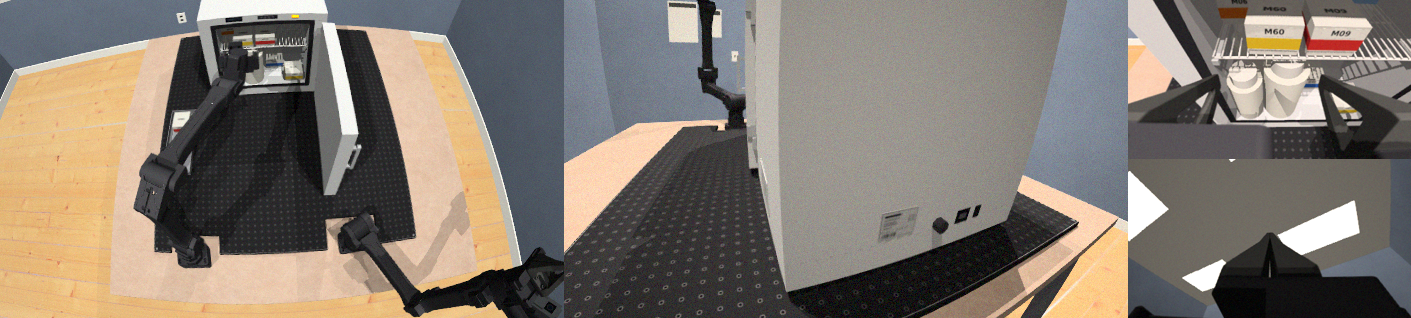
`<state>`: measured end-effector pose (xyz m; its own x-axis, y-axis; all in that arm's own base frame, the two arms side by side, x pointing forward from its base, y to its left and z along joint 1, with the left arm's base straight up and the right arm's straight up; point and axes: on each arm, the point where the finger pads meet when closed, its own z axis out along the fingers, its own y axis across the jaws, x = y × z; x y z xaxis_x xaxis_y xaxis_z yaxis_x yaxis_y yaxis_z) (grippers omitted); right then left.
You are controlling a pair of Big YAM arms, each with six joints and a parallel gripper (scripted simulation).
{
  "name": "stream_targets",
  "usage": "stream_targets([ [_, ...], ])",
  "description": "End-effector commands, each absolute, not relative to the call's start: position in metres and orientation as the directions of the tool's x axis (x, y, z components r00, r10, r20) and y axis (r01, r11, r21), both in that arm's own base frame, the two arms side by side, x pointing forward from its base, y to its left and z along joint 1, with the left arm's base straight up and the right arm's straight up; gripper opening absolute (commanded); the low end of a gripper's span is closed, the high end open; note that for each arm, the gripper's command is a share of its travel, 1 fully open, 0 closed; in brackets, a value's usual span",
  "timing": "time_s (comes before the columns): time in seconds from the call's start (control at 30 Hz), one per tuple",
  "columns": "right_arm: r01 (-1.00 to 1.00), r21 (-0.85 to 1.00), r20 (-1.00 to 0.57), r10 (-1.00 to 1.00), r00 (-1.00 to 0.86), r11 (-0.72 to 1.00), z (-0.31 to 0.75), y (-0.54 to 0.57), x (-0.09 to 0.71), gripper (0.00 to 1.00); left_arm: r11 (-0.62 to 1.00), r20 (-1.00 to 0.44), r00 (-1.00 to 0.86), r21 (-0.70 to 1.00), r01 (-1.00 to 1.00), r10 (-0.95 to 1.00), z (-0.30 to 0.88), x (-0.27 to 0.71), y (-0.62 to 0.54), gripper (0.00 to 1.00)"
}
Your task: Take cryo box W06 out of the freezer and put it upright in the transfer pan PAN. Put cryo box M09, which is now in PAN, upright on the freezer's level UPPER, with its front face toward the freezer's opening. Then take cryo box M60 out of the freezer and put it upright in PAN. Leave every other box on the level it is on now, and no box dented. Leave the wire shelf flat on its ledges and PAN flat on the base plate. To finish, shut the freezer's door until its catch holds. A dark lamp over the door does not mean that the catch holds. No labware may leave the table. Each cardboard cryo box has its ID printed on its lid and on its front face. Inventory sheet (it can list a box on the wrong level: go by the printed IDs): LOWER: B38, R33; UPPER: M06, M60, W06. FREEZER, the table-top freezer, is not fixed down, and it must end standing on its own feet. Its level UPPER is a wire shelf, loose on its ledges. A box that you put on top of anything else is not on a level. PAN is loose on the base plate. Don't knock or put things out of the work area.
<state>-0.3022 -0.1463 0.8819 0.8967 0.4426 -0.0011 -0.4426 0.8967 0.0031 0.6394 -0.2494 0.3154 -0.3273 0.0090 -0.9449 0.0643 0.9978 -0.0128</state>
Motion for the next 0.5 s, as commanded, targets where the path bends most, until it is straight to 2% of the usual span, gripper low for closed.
stream_targets([
  [0.0,-0.433,0.000,-0.032,0.433,0.901,0.901,0.885,-0.139,-0.289,0.00,0.998,-0.958,-0.287,-0.014,0.064,0.005,0.329,0.661,-0.250,1.00],
  [0.47,-0.433,0.000,-0.032,0.433,0.901,0.901,0.885,-0.139,-0.289,0.00,0.998,-0.961,-0.275,-0.018,0.064,0.000,0.332,0.682,-0.250,1.00],
])
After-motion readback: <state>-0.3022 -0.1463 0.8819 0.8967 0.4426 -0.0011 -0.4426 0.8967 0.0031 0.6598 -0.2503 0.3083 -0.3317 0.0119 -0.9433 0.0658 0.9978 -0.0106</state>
